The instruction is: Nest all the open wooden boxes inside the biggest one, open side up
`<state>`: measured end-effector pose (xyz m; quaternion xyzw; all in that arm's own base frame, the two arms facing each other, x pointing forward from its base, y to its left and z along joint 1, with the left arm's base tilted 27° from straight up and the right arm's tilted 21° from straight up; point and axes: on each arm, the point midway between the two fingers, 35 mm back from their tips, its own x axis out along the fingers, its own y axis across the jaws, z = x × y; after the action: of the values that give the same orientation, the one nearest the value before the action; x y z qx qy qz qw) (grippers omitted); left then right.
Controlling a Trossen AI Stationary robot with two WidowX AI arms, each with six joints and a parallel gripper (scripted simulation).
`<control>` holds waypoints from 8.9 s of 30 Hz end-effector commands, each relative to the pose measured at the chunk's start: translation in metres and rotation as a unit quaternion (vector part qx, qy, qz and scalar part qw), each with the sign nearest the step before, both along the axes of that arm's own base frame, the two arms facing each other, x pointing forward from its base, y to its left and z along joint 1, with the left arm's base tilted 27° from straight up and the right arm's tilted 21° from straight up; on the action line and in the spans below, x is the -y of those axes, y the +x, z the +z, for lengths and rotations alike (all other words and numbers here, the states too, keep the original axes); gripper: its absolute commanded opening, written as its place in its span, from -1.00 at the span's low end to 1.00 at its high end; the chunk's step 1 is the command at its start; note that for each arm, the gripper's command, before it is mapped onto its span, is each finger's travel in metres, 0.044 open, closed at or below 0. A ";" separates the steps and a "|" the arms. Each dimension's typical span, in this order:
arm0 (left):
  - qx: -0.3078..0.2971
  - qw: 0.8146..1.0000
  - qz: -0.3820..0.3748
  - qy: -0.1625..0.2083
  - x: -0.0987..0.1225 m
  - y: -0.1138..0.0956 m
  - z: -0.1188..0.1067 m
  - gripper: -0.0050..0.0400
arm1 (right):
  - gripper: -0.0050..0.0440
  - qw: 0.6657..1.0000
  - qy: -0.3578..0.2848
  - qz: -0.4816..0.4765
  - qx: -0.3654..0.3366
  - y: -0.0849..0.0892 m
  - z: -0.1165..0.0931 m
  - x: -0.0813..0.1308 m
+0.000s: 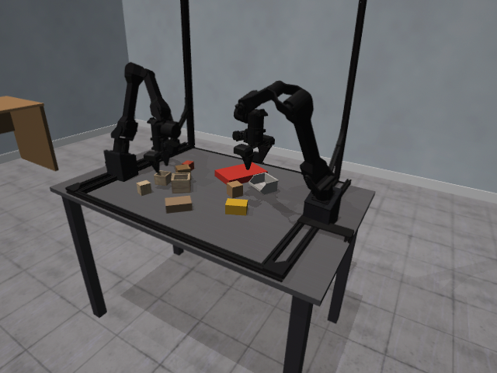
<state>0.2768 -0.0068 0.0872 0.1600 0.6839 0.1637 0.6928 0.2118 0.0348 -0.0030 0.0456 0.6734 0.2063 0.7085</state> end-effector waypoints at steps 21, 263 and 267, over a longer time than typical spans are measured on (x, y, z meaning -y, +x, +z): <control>-0.001 1.000 0.002 -0.003 0.000 -0.001 0.001 1.00 | 0.84 1.000 0.002 0.002 -0.004 -0.001 -0.029 -0.012; 0.585 0.778 0.071 0.217 0.050 0.130 -0.062 1.00 | -0.80 0.188 0.004 -0.918 -0.350 0.111 0.018 0.021; 0.585 0.778 0.071 0.217 0.050 0.130 -0.062 1.00 | -0.80 0.188 0.004 -0.918 -0.350 0.110 0.017 0.020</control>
<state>0.4079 -0.0579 0.0255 0.1291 0.1024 0.4165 0.8941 0.3238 0.0133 0.0187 0.7042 0.3320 -0.6212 0.0895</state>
